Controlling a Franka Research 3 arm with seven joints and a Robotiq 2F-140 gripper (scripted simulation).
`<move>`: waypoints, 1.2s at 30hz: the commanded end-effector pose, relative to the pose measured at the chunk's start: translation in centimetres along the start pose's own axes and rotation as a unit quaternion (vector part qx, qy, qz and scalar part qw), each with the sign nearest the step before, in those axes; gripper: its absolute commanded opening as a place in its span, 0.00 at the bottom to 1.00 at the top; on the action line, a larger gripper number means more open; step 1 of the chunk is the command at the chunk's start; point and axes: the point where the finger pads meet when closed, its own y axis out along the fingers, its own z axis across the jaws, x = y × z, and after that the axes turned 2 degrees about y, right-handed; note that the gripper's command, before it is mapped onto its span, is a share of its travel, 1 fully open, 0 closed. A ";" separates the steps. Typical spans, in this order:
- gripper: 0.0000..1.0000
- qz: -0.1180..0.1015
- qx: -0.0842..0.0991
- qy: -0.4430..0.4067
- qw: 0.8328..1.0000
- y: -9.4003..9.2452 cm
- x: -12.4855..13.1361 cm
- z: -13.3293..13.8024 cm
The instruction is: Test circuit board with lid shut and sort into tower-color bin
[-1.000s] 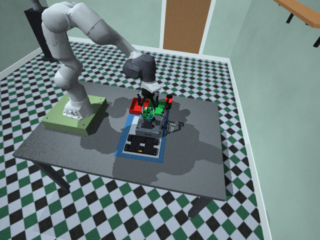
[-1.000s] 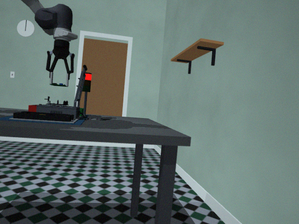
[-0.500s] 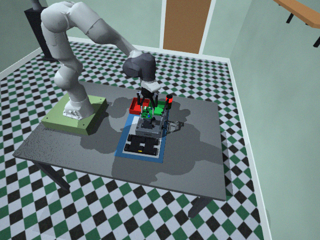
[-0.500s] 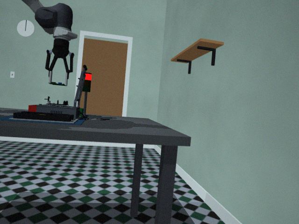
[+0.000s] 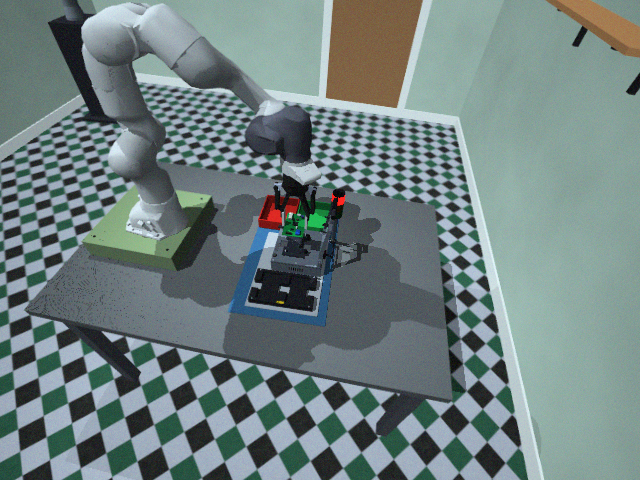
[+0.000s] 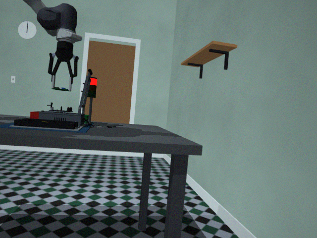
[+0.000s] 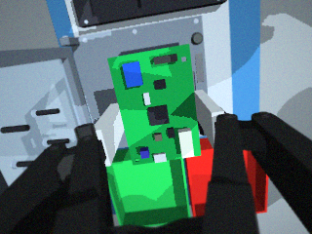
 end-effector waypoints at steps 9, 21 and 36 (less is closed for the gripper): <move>0.46 0.001 0.000 0.003 1.000 0.4 1.9 1.0; 0.46 0.001 0.000 0.003 1.000 2.0 7.1 3.9; 0.46 0.001 0.000 0.003 1.000 4.8 16.3 8.9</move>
